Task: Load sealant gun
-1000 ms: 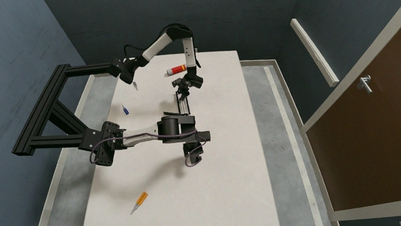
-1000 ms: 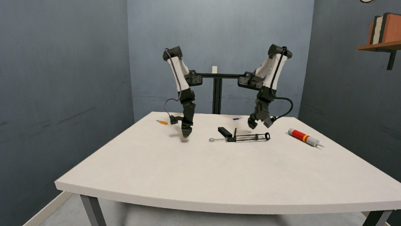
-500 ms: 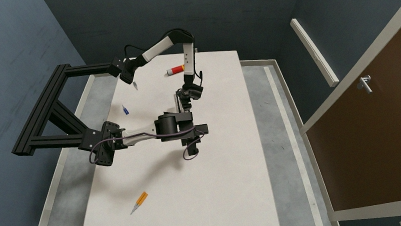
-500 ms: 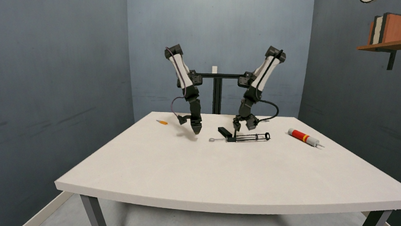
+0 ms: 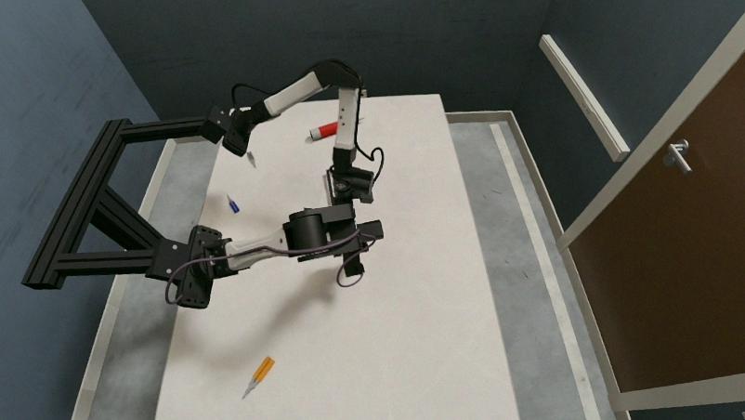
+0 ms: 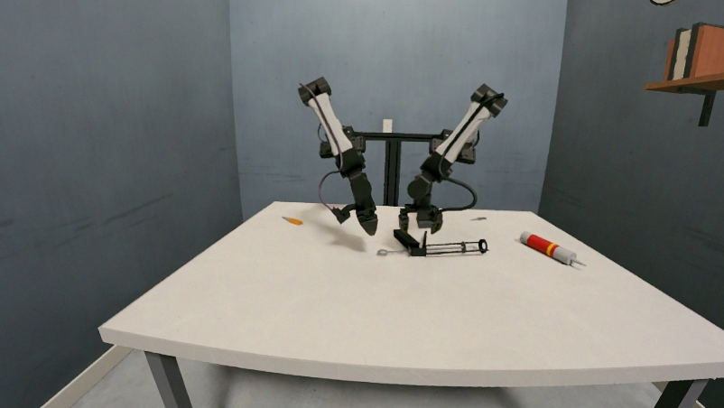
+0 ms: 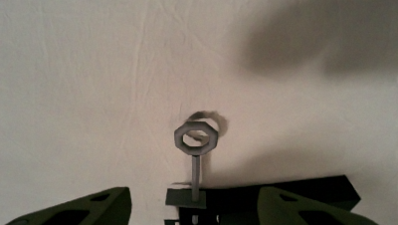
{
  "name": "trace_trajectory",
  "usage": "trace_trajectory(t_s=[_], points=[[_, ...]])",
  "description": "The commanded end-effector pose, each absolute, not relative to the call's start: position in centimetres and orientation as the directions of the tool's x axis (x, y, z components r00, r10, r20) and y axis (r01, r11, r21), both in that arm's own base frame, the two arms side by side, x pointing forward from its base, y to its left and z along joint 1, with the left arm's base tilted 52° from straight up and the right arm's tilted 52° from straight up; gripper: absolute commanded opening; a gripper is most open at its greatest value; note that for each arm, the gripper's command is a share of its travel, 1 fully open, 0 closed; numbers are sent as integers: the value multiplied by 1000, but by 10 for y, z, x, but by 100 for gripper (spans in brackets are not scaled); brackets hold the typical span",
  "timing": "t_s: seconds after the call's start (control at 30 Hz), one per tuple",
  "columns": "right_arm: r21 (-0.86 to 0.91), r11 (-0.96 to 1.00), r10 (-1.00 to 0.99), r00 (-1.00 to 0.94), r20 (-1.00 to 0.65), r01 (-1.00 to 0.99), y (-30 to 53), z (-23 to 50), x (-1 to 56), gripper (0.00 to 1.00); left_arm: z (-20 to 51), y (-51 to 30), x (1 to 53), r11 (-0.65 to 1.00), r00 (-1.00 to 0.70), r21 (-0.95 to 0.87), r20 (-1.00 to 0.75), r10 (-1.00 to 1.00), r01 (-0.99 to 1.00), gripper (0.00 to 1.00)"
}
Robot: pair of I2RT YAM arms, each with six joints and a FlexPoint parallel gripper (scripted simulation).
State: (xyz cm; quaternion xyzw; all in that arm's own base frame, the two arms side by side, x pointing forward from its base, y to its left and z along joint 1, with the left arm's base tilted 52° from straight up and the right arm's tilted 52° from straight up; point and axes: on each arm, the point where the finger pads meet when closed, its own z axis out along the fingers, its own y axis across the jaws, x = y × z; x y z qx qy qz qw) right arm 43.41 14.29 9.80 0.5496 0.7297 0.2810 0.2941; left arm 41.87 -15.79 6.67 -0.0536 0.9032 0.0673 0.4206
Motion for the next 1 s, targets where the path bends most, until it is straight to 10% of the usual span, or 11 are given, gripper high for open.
trace_trajectory(t_s=[0.0, 0.97], points=[[763, 220, 968, -234, -93, 608, 151, 117, 431, 62, 72, -162, 424, 986, -604, 84, -797, -20, -143, 91], [736, 236, 969, -215, -125, 635, 139, 101, 437, 62, 74, -168, 434, 989, -609, 46, -791, -50, -141, 91]])
